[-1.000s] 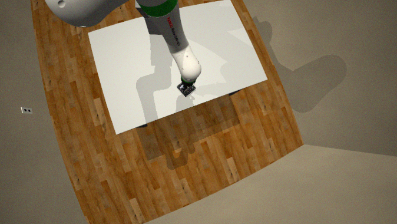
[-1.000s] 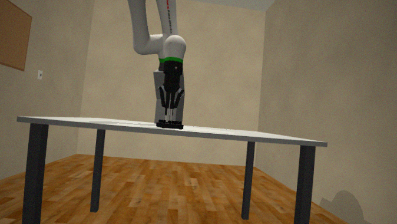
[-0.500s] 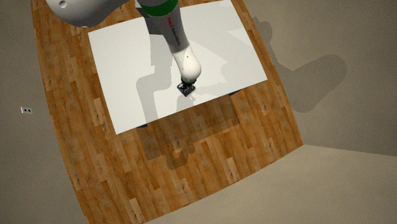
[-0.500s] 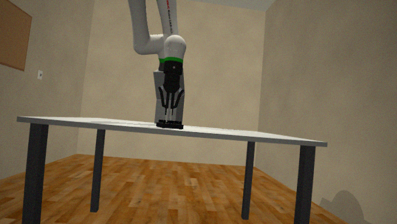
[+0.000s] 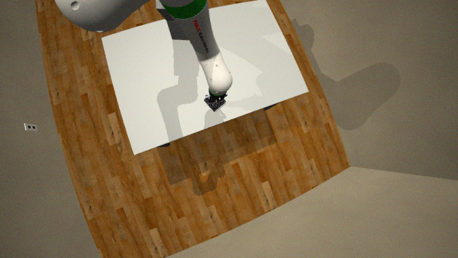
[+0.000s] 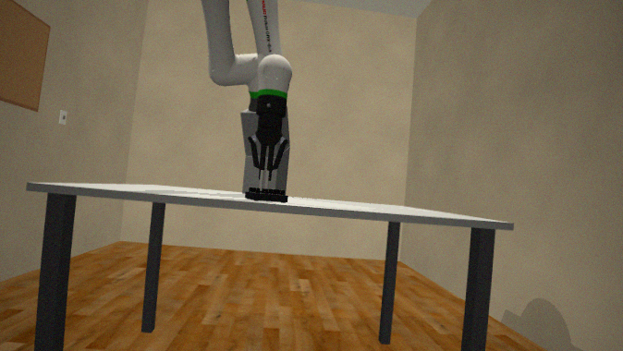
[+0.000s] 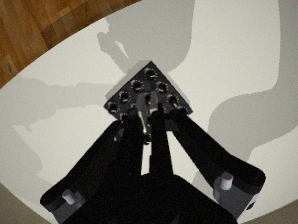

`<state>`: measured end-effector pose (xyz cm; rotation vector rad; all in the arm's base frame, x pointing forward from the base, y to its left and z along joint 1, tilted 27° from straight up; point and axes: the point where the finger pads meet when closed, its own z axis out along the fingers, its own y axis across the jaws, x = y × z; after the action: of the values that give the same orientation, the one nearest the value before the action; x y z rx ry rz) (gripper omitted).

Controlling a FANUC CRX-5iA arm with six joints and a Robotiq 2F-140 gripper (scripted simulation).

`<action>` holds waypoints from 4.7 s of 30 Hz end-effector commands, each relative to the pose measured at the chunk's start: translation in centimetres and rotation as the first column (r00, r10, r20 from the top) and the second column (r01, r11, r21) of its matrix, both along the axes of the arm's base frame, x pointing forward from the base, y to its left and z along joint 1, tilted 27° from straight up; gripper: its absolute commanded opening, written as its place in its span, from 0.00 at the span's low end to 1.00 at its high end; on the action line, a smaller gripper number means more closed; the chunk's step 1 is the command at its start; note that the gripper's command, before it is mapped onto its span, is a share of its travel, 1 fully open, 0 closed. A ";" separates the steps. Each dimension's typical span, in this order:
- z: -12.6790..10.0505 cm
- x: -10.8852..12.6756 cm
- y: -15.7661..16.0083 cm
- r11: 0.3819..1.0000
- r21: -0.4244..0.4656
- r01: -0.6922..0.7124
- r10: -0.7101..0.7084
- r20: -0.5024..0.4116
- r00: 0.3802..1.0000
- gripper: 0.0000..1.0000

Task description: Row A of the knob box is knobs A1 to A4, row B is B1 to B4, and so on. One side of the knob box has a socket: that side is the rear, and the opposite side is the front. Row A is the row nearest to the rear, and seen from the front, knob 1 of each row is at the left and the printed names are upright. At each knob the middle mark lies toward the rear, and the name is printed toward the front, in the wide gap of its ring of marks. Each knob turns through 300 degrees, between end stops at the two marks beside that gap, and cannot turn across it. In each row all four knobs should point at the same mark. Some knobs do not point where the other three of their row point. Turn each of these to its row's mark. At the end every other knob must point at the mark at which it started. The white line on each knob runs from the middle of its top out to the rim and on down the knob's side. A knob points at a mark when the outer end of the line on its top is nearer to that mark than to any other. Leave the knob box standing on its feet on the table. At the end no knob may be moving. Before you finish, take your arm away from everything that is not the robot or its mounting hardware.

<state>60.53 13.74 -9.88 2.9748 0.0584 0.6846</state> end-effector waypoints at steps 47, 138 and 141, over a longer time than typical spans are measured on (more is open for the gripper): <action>0.0 0.0 0.0 0.549 0.407 0.730 -0.765 -0.107 0.635 0.05; 3.4 -1.7 0.3 0.456 0.437 0.775 -0.817 -0.140 0.560 0.12; 3.4 -1.7 0.3 0.456 0.437 0.775 -0.817 -0.140 0.560 0.12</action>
<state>58.83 14.02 -6.50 2.7826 -1.6331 0.7248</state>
